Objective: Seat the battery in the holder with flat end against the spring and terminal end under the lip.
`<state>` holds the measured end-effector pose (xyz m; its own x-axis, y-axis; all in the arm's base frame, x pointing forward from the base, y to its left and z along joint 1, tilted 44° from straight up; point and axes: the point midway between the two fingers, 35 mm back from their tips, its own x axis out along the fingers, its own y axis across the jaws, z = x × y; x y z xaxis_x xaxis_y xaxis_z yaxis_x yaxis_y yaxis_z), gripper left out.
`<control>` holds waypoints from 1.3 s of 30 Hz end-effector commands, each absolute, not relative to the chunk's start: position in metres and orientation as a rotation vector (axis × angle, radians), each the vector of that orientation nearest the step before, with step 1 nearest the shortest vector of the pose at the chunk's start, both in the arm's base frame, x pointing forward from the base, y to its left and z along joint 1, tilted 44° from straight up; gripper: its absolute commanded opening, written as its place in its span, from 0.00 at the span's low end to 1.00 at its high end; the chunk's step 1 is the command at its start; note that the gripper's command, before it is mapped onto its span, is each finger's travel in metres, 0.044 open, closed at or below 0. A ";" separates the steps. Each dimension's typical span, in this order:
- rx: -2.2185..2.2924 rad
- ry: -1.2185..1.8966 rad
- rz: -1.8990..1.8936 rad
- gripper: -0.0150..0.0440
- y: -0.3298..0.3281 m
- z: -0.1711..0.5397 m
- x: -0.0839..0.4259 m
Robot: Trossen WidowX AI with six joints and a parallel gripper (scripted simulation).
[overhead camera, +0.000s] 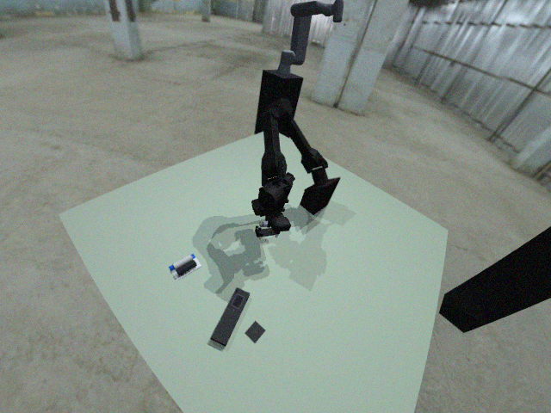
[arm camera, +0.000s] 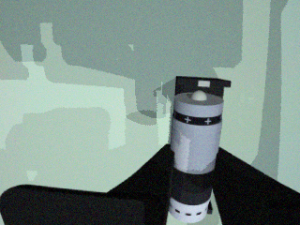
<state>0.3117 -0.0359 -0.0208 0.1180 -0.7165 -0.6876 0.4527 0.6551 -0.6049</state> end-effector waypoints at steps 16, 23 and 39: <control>-0.325 1.023 -0.837 0.37 -0.053 -0.031 0.311; -0.338 0.992 -0.822 0.37 -0.054 -0.036 0.311; -0.366 0.922 -0.792 0.37 -0.057 -0.043 0.310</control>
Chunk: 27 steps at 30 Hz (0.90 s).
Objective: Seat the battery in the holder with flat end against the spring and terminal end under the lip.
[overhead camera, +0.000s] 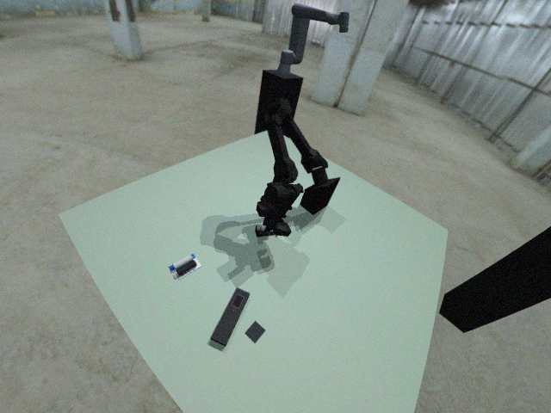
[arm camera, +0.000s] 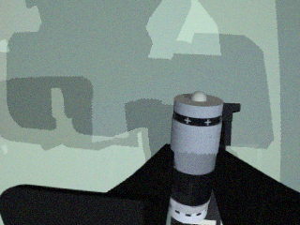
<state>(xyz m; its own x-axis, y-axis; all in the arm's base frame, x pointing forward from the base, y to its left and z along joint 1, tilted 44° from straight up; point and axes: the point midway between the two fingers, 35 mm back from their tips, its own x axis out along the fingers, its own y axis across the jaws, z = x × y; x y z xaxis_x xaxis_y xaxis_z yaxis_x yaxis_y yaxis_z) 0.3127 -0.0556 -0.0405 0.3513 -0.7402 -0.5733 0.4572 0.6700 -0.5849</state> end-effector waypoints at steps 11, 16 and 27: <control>-0.384 0.876 -0.774 0.37 -0.059 -0.046 0.307; -0.391 0.857 -0.765 0.37 -0.060 -0.046 0.306; -0.404 0.818 -0.742 0.37 -0.062 -0.045 0.301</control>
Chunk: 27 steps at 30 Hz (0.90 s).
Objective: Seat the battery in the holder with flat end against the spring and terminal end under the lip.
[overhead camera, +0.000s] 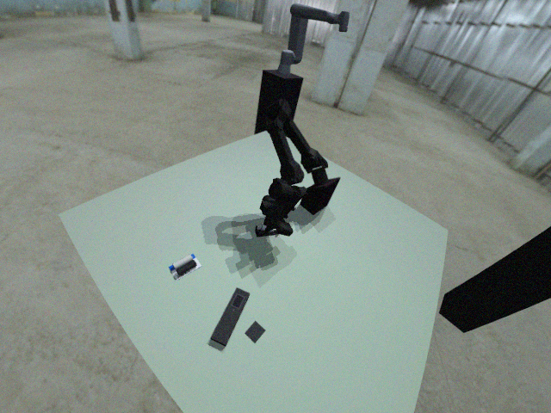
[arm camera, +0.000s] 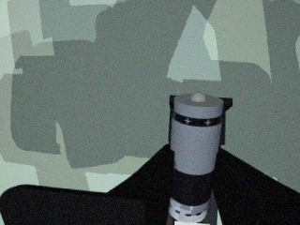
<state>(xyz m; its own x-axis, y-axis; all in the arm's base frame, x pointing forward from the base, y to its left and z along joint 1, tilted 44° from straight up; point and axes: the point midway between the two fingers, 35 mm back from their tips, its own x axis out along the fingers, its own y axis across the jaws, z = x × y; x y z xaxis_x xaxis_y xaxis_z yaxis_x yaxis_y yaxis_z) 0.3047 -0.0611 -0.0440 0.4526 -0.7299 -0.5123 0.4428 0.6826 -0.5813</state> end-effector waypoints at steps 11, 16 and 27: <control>-0.405 0.811 -0.734 0.37 -0.062 -0.048 0.295; -0.404 0.812 -0.731 0.37 -0.061 -0.050 0.290; -0.400 0.814 -0.723 0.37 -0.059 -0.053 0.283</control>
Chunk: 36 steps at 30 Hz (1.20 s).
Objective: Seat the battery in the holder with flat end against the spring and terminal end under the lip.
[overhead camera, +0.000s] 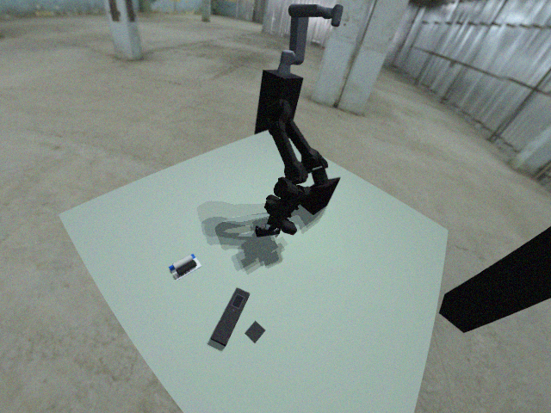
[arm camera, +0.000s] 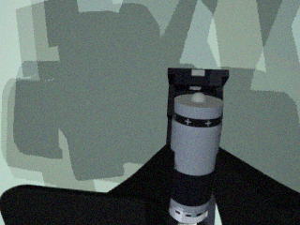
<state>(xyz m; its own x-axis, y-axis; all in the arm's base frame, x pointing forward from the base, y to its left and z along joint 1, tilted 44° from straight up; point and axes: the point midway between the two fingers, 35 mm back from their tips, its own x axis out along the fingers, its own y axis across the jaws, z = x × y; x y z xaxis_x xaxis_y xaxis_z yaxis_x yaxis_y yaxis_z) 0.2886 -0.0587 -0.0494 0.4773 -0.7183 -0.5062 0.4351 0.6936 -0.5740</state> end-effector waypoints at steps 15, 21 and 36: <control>-0.395 0.822 -0.714 0.37 -0.058 -0.054 0.279; -0.390 0.833 -0.713 0.37 -0.058 -0.055 0.280; -0.354 0.903 -0.713 0.37 -0.057 -0.061 0.290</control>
<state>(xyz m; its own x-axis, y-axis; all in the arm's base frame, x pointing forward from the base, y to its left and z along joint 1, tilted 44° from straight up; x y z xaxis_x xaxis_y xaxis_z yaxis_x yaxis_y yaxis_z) 0.2884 -0.0595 -0.0563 0.4208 -0.7161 -0.5569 0.4177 0.6979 -0.5818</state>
